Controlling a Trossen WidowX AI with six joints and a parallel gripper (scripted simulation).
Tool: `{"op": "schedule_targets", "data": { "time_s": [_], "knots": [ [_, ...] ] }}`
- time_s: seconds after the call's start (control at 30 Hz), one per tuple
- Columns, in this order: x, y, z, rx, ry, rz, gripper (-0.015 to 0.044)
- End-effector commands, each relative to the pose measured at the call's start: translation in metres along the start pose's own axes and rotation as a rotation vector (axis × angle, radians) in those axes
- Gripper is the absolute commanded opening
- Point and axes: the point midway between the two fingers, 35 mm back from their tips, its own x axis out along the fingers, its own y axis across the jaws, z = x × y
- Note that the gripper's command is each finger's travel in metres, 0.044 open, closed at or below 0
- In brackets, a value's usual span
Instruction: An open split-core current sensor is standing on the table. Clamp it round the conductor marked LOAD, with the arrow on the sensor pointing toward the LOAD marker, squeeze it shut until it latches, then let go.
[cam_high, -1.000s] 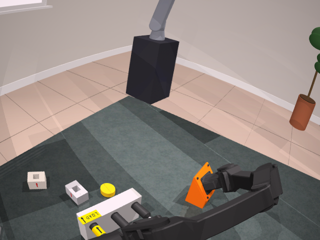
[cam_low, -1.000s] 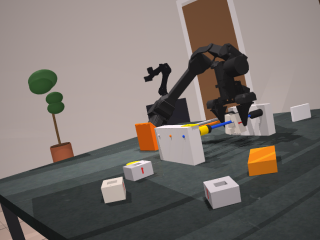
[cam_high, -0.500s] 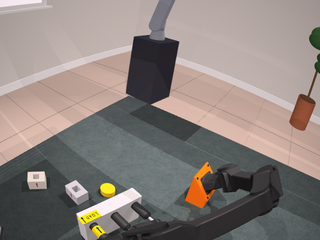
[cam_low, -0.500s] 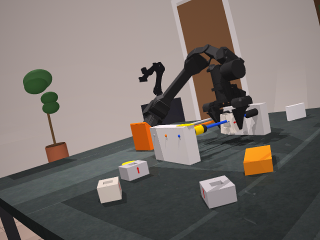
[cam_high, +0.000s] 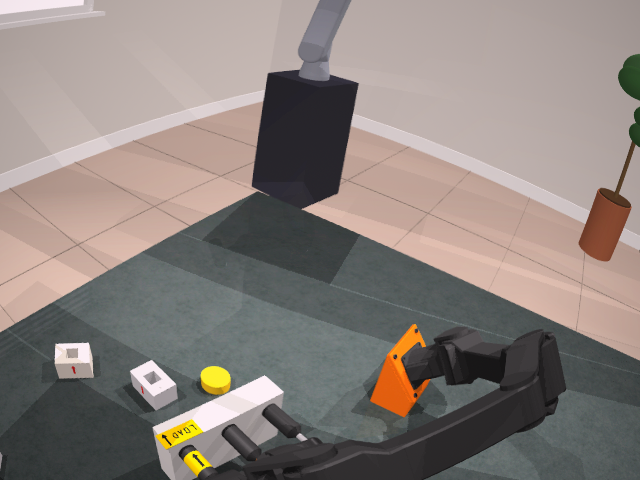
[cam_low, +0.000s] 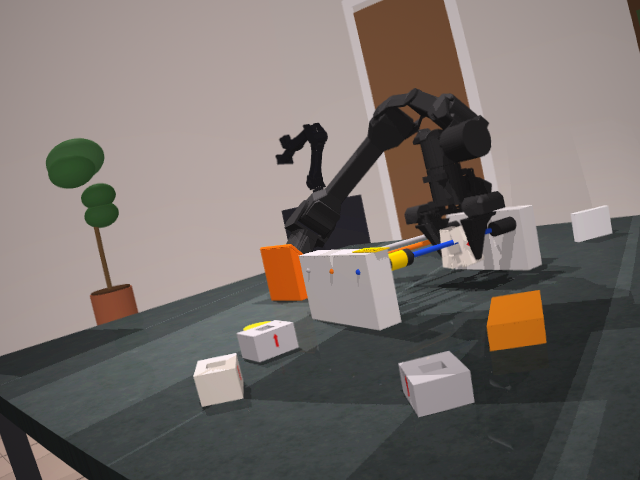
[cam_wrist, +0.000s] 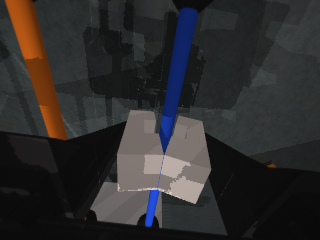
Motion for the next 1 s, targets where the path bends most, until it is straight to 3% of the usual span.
{"op": "schedule_targets", "data": {
  "time_s": [0.0,0.03,0.4,0.97],
  "knots": [
    [-0.0002,-0.0001,0.0001,-0.001,0.000,0.000,0.0293],
    [-0.0002,-0.0001,0.0001,-0.001,0.000,0.000,0.0287],
    [-0.0002,-0.0001,0.0001,-0.001,0.000,0.000,0.0000],
    [-0.0002,-0.0001,0.0001,-0.001,0.000,0.000,0.0000]
  ]
}}
